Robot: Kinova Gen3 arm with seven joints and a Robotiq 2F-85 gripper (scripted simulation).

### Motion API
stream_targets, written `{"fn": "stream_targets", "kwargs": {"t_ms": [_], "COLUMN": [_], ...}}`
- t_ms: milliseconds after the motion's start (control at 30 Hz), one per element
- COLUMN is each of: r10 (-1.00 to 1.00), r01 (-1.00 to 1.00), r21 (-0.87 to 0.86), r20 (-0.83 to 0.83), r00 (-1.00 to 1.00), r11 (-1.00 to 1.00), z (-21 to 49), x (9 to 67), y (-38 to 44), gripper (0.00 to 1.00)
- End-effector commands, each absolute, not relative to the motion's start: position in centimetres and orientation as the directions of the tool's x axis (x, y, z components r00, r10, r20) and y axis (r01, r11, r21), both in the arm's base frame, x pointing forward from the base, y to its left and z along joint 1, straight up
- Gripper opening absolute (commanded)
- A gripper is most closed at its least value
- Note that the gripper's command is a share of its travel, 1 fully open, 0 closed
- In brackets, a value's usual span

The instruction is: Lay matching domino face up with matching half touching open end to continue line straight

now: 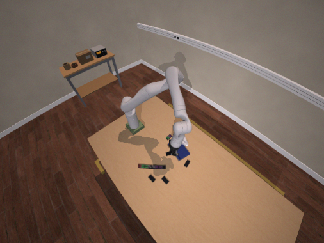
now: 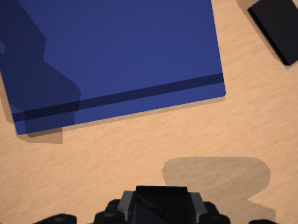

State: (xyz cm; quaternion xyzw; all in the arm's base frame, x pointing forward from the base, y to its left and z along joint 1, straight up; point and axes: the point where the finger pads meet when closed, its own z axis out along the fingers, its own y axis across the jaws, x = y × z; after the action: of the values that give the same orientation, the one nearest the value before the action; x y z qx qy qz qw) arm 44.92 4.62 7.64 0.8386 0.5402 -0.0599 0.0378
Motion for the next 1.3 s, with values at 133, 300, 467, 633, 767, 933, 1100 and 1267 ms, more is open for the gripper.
{"fn": "stream_targets", "kwargs": {"t_ms": [133,300,467,633,767,933,1100,1267], "r10": [0.902,0.902,0.901,0.901,0.900,0.901,0.902,0.902], "r01": [0.911,0.911,0.910,0.910,0.910,0.910,0.911,0.911], "r21": [-0.001,-0.001,0.002,0.009,0.009,0.001,-0.003,-0.003], "r20": [-0.140,-0.140,-0.139,-0.138,-0.138,-0.140,-0.141,-0.140], "r00": [0.409,0.409,0.410,0.412,0.413,0.410,0.409,0.409], "r11": [-0.413,-0.413,-0.414,-0.415,-0.415,-0.414,-0.413,-0.413], "z": [9.6,9.8,9.9,10.1,10.1,9.9,9.8,9.8], "x": [45.0,45.0,44.0,40.8,37.3,32.2,30.8,30.8], "y": [4.7,4.7,4.4,3.6,2.8,2.0,1.8,1.8], "gripper": [0.31,0.31,0.31,0.31,0.31,0.31,0.31,0.31]}}
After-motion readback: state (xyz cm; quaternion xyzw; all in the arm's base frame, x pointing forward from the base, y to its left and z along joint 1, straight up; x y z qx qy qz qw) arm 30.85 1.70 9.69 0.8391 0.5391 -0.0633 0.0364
